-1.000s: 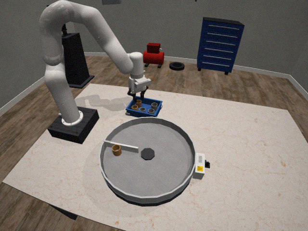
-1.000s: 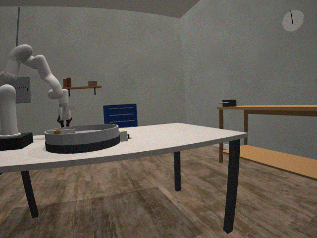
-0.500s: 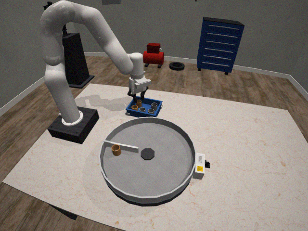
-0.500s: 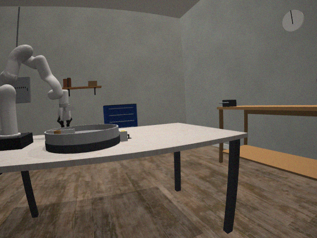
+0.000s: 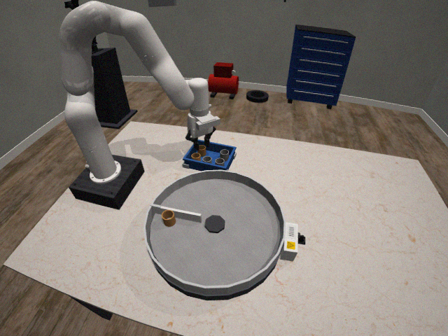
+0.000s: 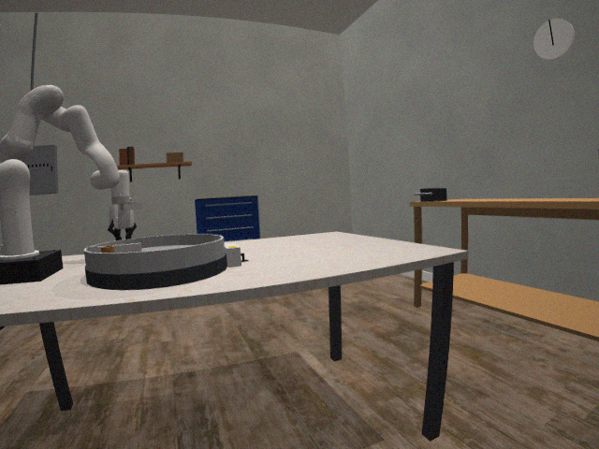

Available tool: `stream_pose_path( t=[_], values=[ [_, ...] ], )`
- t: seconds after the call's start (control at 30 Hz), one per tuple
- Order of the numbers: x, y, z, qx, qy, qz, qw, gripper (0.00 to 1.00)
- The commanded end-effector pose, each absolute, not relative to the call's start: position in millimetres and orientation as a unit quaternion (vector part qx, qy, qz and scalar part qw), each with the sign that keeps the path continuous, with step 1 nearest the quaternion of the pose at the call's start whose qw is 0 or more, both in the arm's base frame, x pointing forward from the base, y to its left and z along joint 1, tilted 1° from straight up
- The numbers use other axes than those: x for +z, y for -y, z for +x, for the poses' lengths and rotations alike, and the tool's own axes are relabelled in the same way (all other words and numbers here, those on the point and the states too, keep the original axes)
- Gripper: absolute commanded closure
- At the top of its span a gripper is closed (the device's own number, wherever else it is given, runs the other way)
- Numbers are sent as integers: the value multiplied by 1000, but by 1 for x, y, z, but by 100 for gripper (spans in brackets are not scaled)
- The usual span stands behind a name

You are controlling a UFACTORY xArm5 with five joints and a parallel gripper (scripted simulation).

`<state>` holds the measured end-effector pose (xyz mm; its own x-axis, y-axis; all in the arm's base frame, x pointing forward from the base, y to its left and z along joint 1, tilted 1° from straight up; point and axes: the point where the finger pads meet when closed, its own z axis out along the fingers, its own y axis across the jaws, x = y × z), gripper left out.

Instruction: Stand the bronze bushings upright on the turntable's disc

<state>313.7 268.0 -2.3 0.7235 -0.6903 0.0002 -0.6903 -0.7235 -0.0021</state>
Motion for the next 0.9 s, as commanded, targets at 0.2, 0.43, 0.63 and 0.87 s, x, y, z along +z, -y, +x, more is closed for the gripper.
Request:
stream_pose_path(
  t=[0.2,0.43,0.63,0.87],
  values=[
    [-5,-269,315,-1,-372,-928,2,52],
    [-16,-269,315,-1,-372,-928,2,52],
    [-23,-269,315,-1,-372,-928,2,52],
    [-25,-269,315,-1,-372,-928,2,52]
  ],
)
